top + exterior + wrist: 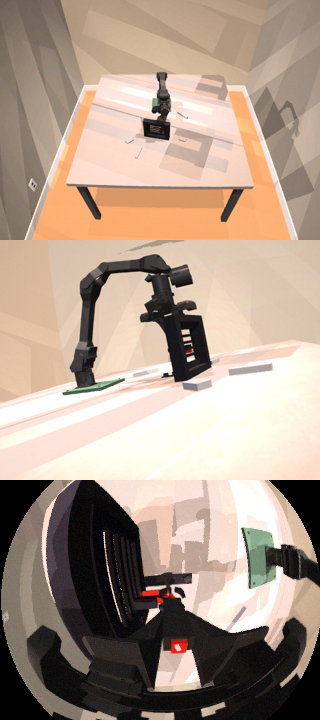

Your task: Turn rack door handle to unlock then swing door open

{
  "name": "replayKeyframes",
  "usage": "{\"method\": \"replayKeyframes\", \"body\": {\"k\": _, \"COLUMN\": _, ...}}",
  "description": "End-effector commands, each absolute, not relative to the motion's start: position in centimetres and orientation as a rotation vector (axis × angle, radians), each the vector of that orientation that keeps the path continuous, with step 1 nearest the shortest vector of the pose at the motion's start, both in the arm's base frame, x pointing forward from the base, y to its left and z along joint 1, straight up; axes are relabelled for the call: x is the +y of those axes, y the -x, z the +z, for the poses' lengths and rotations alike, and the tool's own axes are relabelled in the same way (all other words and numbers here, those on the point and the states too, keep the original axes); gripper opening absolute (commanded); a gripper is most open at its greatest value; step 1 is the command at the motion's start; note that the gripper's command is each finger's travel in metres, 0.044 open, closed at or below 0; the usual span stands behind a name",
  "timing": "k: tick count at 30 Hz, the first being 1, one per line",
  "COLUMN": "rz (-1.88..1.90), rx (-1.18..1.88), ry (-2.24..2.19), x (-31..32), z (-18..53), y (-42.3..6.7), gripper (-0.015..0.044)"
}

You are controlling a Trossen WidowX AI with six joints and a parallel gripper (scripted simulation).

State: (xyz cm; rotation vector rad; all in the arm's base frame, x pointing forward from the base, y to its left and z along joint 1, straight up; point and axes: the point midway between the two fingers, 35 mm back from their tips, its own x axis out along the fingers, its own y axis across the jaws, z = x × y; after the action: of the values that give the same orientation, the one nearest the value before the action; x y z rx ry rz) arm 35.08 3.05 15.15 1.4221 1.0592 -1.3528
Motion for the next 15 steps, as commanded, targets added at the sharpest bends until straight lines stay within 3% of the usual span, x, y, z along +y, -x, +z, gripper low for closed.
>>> {"method": "replayKeyframes", "body": {"k": 1, "rz": -1.304, "rx": 1.104, "ry": -1.355, "x": 2.8, "z": 15.0, "y": -34.5, "gripper": 0.0012}}
{"method": "replayKeyframes", "body": {"k": 15, "rz": -1.103, "rx": 1.236, "ry": -1.146, "x": 2.3, "z": 15.0, "y": -33.0, "gripper": 0.0012}}
